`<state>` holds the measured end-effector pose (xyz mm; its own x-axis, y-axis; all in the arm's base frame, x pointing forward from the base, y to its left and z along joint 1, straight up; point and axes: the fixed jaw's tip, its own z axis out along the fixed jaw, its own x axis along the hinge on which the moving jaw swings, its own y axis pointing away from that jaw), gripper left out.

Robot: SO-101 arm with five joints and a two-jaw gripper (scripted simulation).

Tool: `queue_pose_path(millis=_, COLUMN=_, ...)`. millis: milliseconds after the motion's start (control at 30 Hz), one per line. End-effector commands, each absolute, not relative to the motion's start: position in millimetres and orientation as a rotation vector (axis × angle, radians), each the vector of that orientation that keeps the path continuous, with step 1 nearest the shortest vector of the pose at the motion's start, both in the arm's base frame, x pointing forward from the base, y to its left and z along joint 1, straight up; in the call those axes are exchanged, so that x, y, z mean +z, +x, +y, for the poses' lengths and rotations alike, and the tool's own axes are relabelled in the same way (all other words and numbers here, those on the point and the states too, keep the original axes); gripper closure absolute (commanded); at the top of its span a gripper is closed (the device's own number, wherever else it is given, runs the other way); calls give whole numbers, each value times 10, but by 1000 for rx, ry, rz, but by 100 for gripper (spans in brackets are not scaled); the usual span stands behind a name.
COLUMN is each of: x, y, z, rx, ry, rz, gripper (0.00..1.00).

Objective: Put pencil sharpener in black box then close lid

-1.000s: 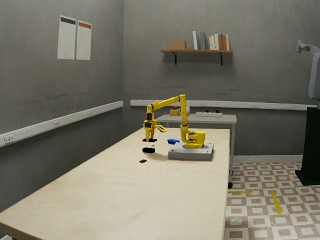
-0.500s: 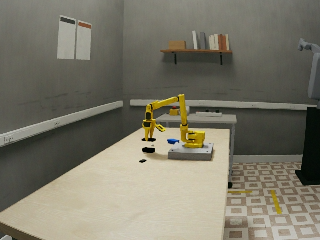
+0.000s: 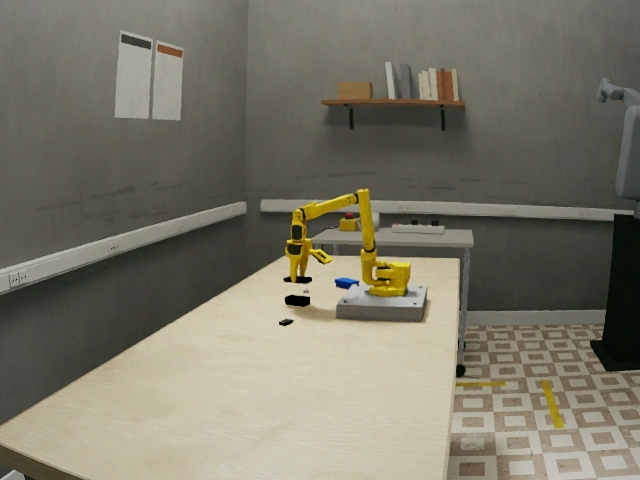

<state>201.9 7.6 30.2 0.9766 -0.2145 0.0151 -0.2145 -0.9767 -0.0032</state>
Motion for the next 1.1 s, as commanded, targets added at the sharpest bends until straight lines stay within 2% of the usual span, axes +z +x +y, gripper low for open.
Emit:
queue_pose_path(millis=0, x=288, y=2015, z=58, rx=2, ry=-3124, rz=338, gripper=79)
queue_pose_path(millis=1067, x=291, y=2025, z=81, rx=2, ry=-3122, rz=351, gripper=79)
